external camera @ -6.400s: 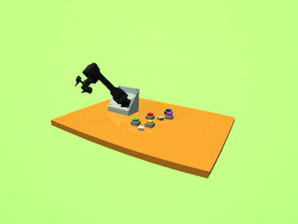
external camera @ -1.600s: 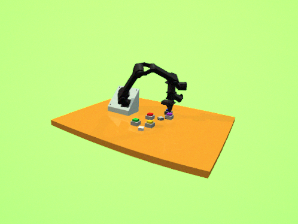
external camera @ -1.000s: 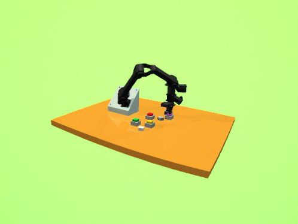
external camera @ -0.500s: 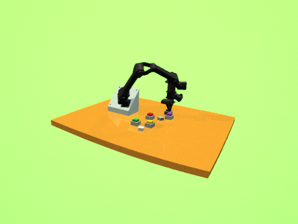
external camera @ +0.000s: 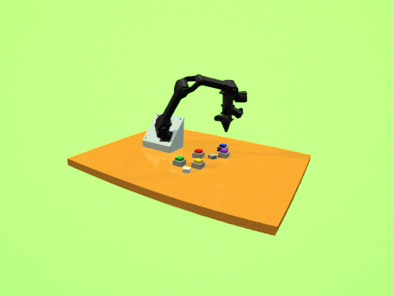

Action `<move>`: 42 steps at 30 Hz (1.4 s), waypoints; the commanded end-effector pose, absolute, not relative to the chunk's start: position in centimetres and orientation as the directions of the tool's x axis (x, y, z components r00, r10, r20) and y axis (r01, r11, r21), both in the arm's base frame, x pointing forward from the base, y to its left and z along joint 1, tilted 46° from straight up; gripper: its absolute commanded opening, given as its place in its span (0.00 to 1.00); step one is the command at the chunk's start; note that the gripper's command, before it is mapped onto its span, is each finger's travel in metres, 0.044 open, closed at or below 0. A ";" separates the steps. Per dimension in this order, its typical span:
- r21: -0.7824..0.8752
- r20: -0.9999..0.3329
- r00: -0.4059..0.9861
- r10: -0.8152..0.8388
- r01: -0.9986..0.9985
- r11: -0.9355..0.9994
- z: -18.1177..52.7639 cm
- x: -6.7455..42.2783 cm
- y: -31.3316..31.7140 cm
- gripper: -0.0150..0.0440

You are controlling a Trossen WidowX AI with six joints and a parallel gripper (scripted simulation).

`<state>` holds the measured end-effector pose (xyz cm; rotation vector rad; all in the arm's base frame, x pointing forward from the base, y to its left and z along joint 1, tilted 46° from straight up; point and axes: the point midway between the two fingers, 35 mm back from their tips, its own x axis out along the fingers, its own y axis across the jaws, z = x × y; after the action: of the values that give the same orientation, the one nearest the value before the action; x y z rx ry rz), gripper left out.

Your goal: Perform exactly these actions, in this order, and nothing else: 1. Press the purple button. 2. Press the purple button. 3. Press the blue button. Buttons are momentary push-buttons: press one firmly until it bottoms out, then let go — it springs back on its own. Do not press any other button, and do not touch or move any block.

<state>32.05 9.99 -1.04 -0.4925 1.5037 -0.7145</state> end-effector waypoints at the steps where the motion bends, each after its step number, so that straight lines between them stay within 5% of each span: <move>1: -0.699 -0.715 -0.081 -0.694 0.096 0.709 -5.0 29.5 14.1 0.29; 42: -0.702 -0.712 -0.080 -0.698 0.097 0.705 -12.7 28.0 8.3 0.29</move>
<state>28.18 8.71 -12.38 -0.4995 1.5155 -0.7083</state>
